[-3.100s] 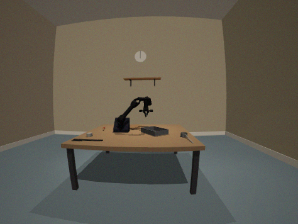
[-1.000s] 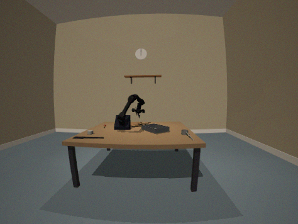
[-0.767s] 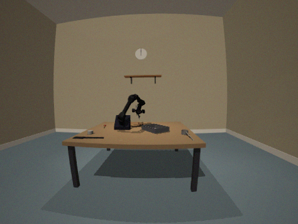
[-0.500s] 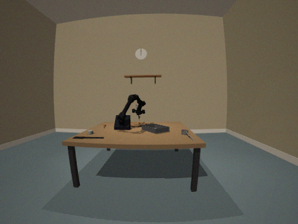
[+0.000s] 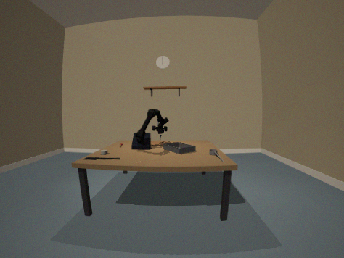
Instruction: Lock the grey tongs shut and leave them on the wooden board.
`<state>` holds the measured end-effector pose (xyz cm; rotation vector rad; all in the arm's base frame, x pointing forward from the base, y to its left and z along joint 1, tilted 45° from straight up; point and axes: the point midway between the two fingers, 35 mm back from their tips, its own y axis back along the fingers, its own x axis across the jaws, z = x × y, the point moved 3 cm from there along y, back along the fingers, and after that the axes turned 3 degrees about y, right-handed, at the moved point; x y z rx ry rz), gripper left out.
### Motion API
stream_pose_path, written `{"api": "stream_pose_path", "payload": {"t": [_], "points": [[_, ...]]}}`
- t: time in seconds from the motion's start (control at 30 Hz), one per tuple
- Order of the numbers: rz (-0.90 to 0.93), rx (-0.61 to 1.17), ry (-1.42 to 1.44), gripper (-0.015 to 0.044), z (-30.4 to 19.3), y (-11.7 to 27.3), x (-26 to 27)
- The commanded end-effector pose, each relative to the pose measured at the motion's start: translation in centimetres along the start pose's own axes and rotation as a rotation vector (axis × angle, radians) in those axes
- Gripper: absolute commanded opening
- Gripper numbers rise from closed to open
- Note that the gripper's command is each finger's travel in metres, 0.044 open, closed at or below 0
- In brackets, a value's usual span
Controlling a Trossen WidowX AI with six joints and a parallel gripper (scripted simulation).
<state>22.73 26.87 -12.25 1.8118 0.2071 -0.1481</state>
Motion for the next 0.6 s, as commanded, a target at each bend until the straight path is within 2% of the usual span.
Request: {"api": "stream_pose_path", "payload": {"t": [0.0, 0.27, 0.57], "points": [[0.018, 0.087, 0.024, -0.015, 0.2, 0.9, -0.4], [0.05, 0.206, 0.059, -0.015, 0.9, 2.2, -1.1], [0.053, 0.216, 0.062, -0.015, 1.0, 2.3, -1.2]]}}
